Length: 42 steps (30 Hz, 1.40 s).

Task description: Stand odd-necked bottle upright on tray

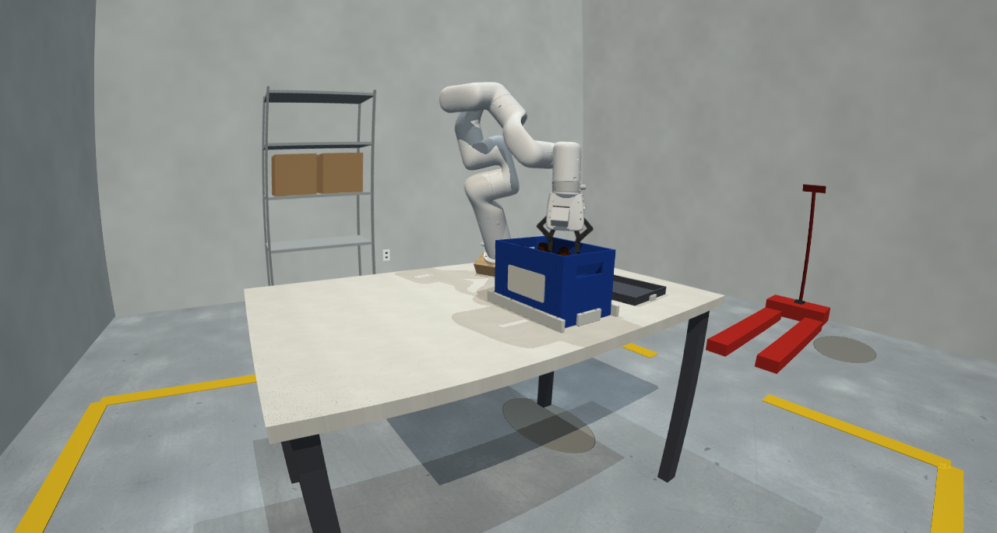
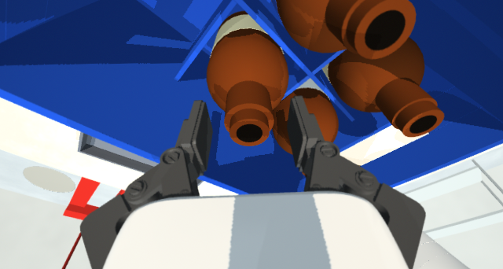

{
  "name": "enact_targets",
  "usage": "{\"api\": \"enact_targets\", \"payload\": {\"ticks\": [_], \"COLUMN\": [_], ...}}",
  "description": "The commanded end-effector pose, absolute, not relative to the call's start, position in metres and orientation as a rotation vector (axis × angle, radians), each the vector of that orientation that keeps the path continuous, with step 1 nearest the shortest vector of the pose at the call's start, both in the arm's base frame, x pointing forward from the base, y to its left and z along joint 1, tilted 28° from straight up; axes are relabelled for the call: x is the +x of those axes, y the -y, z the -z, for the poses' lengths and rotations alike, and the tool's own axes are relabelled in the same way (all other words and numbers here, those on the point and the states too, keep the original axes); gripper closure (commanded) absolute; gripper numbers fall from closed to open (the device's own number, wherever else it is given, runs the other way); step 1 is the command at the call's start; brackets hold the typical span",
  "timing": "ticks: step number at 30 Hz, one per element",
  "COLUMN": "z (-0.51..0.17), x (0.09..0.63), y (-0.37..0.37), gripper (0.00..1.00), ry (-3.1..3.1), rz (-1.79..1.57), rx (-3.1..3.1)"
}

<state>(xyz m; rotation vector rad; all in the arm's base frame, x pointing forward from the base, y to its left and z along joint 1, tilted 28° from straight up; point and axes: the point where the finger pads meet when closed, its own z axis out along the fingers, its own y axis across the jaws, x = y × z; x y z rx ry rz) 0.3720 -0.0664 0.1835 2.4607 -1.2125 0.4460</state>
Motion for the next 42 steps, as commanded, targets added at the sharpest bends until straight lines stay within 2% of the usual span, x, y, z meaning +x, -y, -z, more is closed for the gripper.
{"api": "enact_targets", "payload": {"ticks": [1,19,20,42], "z": [-0.1832,-0.1827,-0.1827,-0.1827], "x": [0.3734,0.3735,0.3735,0.3735], "y": [0.0666,0.0668,0.0668,0.0668], "gripper": [0.35,0.35,1.00,1.00], "ry": [1.211,1.211,1.211,1.211], "rz": [-0.451,-0.451,-0.451,-0.451], "rx": [2.462,2.462,2.462,2.462]}}
